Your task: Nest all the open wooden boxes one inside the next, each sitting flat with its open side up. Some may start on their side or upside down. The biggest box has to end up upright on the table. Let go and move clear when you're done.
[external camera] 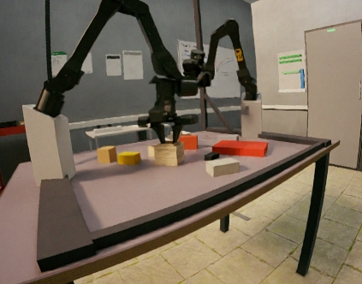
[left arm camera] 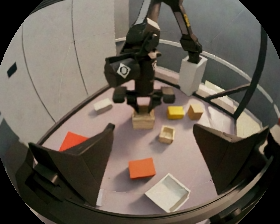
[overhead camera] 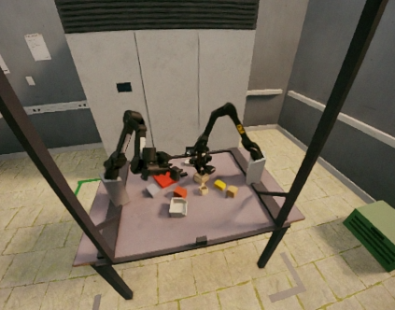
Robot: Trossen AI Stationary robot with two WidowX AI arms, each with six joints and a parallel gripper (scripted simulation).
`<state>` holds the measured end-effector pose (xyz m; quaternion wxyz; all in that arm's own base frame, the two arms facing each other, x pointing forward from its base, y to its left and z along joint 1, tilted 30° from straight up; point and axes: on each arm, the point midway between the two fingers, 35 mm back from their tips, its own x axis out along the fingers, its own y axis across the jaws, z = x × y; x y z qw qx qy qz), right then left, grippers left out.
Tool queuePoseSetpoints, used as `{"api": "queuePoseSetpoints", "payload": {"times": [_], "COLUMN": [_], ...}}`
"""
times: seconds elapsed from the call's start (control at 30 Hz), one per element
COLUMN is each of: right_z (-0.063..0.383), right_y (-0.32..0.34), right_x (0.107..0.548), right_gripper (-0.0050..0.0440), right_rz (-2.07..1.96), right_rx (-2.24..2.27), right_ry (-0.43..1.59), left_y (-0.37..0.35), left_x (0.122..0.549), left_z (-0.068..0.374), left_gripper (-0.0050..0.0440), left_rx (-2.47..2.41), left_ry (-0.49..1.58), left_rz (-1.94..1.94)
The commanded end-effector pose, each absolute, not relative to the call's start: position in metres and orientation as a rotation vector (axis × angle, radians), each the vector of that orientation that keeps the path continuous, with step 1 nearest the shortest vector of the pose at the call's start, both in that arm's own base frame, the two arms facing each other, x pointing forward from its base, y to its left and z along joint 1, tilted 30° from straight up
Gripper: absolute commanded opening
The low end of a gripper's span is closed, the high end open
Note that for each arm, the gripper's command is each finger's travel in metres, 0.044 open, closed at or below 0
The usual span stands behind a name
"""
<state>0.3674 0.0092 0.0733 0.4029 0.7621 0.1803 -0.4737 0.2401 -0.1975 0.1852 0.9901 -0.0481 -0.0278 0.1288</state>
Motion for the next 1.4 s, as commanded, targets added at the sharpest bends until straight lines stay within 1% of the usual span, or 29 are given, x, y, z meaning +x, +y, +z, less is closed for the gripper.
{"api": "queuePoseSetpoints", "payload": {"times": [0.0, 0.17, 0.93, 1.03, 1.3, 1.37], "right_z": [0.0707, 0.0648, 0.0685, 0.0707, 0.0715, 0.0715], "right_y": [0.0077, 0.007, 0.0077, 0.0081, 0.0082, 0.0082], "right_x": [0.3706, 0.3731, 0.3747, 0.3758, 0.3762, 0.3762], "right_gripper": [0.0236, 0.0236, 0.0236, 0.0164, 0.0111, 0.0111], "right_rz": [-1.189, -1.191, -1.177, -1.172, -1.171, -1.171], "right_rx": [1.928, 1.926, 1.936, 1.939, 1.94, 1.94], "right_ry": [0.455, 0.455, 0.447, 0.444, 0.443, 0.443], "left_y": [-0.1985, -0.1985, -0.1985, -0.1985, -0.1985, -0.1985], "left_x": [0.2393, 0.2393, 0.2393, 0.2393, 0.2393, 0.2393], "left_z": [0.1855, 0.1855, 0.1855, 0.1855, 0.1855, 0.1855], "left_gripper": [0.04, 0.04, 0.04, 0.04, 0.04, 0.04], "left_rx": [-0.097, -0.097, -0.097, -0.097, -0.097, -0.097], "left_ry": [-0.056, -0.056, -0.056, -0.056, -0.056, -0.056], "left_rz": [0.257, 0.257, 0.257, 0.257, 0.257, 0.257]}}
